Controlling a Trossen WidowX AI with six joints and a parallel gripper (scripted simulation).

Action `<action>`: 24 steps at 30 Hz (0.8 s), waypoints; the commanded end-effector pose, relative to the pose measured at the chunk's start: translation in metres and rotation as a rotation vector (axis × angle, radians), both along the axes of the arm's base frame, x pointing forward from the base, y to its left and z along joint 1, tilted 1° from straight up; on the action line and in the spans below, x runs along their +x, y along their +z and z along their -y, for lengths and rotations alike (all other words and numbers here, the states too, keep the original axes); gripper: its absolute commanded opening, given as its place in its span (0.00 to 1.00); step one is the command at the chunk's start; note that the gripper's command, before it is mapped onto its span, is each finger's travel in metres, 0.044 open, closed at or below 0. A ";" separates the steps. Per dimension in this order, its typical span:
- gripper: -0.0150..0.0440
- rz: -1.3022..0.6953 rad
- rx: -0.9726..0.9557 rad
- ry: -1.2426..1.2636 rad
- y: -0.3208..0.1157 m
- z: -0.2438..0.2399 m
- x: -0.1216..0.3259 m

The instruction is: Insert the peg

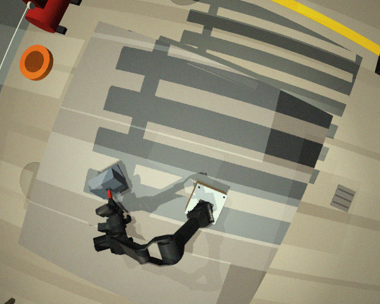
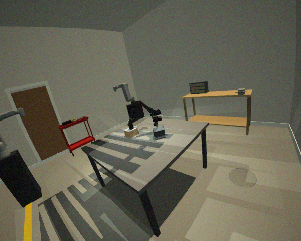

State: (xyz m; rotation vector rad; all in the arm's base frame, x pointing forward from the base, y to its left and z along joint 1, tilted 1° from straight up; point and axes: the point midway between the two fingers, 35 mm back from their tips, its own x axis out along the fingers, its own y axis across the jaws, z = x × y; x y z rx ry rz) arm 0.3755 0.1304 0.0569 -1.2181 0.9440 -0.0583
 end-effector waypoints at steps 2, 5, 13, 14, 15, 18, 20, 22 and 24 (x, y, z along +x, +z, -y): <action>0.25 0.002 0.002 -0.003 0.001 0.000 0.000; 0.25 0.002 0.002 -0.003 0.001 0.000 0.000; 0.25 0.002 0.002 -0.003 -0.001 0.002 0.002; 0.25 0.002 0.002 -0.003 -0.002 0.002 0.003; 0.25 0.002 0.002 -0.003 -0.002 0.002 0.003; 0.25 0.002 0.002 -0.003 -0.003 0.003 0.005; 0.25 0.002 0.001 -0.003 -0.004 0.004 0.005; 0.25 0.002 0.001 -0.003 -0.005 0.005 0.006; 0.25 0.002 0.001 -0.003 -0.006 0.005 0.007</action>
